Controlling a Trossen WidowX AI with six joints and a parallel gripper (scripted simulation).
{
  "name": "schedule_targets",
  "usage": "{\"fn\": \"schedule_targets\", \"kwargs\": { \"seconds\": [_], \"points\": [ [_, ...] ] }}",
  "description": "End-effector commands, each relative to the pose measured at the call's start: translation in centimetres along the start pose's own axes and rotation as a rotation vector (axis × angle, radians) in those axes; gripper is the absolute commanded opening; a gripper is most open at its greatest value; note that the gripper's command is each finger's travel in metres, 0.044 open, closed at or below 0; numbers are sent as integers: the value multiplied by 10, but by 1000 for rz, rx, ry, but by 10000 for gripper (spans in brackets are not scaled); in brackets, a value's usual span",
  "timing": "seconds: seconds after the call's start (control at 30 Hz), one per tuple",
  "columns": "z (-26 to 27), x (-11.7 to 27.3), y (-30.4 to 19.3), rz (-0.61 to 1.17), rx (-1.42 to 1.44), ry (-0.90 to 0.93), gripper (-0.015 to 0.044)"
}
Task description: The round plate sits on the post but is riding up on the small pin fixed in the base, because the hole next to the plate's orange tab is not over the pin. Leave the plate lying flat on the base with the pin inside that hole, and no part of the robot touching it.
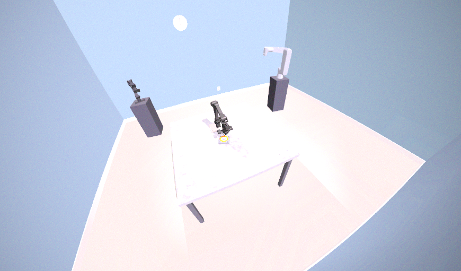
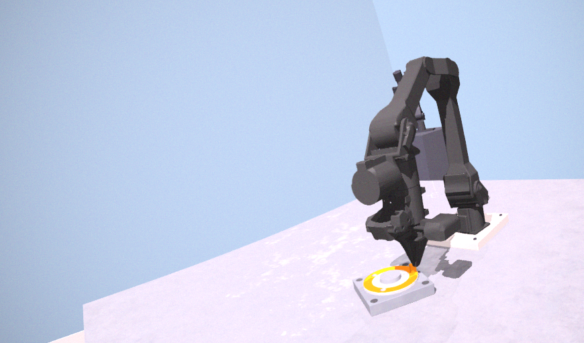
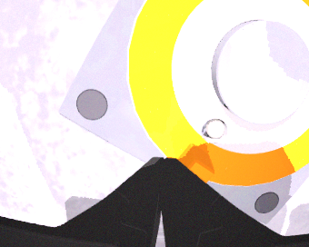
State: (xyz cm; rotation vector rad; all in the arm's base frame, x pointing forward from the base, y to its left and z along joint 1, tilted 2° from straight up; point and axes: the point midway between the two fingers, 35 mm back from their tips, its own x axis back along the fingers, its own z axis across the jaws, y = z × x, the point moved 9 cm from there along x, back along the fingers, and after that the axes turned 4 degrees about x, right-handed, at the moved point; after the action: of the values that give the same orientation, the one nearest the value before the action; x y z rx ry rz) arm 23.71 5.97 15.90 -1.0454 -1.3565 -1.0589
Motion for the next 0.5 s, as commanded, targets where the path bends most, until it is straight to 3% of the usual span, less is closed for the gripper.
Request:
{"fn": "schedule_targets", "kwargs": {
  "seconds": [0.0, 0.33, 0.47],
  "points": [
    [-2, 1, -2, 4, 1, -4, 0],
    [0, 43, -3, 4, 1, -4, 0],
    [-1, 37, -2, 4, 2, 0, 0]
  ]
}}
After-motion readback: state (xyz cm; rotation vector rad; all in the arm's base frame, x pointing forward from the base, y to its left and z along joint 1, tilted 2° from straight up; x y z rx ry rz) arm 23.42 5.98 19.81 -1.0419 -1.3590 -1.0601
